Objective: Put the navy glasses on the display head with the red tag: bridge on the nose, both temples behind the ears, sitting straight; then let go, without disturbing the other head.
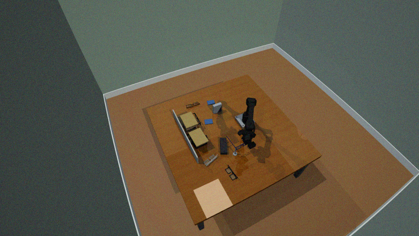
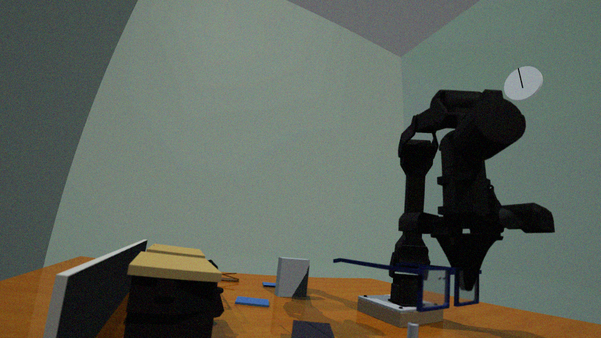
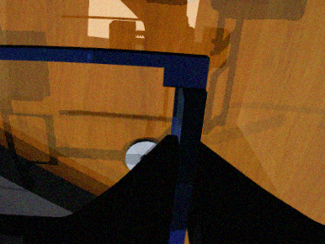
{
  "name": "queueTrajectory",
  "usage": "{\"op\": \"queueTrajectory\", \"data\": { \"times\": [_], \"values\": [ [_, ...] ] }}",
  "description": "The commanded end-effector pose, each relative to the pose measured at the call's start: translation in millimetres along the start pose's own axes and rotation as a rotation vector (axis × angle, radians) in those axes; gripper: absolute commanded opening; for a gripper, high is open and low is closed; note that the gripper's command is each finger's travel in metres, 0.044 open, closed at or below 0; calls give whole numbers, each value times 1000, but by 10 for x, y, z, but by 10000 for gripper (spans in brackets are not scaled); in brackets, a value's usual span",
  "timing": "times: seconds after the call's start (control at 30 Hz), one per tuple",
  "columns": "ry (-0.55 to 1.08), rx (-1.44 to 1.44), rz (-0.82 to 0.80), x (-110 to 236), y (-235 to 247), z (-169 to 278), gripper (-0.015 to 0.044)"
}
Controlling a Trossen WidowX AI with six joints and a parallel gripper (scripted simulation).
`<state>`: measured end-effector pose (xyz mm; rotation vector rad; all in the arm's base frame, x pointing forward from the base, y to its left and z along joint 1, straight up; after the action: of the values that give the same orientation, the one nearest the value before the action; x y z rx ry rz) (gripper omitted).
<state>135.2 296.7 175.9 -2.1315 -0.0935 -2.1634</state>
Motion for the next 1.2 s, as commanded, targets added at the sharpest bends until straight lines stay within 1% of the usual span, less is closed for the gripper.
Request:
{"op": "queueTrajectory", "data": {
  "times": [0.0,1.17],
  "values": [
    [-4,-181,-3,-6,98,101,0],
    [10,-1754,-6,3,979,807,0]
  ]
}}
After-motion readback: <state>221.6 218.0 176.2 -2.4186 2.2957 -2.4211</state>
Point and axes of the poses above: the point midway between the two fingers, 35 mm back from their tips, its own x axis back along the fingers, its own y axis across the jaws, z = x × y, the point moved 5 cm from there along x, back along the fingers, and after that the axes turned 8 degrees about -x, right-handed, at the moved point
